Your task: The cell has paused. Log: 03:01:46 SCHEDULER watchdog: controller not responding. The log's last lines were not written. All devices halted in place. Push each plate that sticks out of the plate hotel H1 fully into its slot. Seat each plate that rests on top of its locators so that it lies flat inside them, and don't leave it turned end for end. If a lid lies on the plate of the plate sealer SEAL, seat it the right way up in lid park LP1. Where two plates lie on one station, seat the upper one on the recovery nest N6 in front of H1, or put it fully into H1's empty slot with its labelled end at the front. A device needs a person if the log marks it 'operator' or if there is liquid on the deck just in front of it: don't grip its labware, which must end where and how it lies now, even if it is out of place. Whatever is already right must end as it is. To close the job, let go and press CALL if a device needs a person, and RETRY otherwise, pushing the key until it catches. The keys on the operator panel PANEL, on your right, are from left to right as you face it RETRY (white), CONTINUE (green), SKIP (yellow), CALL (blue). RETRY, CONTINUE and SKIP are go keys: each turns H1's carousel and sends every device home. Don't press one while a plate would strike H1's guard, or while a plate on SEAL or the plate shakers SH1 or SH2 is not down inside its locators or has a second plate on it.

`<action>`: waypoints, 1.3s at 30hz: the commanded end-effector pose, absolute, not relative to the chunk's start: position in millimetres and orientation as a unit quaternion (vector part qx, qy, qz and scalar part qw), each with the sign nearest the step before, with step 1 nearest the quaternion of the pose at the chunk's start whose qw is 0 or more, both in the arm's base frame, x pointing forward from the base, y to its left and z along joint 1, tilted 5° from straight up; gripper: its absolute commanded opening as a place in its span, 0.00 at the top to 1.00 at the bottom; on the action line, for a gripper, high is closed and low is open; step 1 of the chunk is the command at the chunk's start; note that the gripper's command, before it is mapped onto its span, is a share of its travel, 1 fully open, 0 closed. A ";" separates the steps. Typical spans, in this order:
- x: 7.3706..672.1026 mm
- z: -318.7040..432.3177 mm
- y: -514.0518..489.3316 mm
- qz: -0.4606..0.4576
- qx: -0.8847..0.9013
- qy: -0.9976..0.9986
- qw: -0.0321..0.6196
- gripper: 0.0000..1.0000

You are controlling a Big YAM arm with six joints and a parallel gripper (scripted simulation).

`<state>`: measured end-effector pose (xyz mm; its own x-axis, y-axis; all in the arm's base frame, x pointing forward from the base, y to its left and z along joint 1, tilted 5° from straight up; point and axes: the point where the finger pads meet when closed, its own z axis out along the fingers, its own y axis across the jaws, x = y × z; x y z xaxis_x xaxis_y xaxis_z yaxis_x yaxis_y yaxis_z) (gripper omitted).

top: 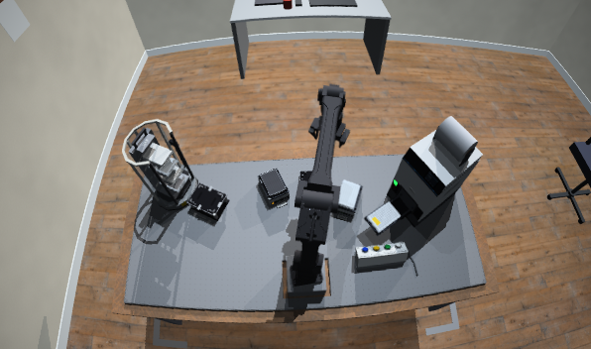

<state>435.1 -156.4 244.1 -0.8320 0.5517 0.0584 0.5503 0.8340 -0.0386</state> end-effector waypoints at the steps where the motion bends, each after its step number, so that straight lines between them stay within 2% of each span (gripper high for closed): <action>1: 426.5 248.9 -171.2 0.013 -0.324 -0.946 0.019 0.00; 4: 427.8 234.7 -174.9 0.011 -0.324 -0.945 0.035 0.00; 6: 420.1 249.0 -178.8 0.013 -0.313 -0.949 0.020 0.00; 21: 395.0 236.6 -213.1 0.011 -0.313 -0.949 0.036 0.00; 24: 385.0 251.3 -219.1 0.015 -0.314 -0.949 0.020 0.00; 39: 357.0 251.7 -251.9 0.015 -0.314 -0.949 0.022 0.00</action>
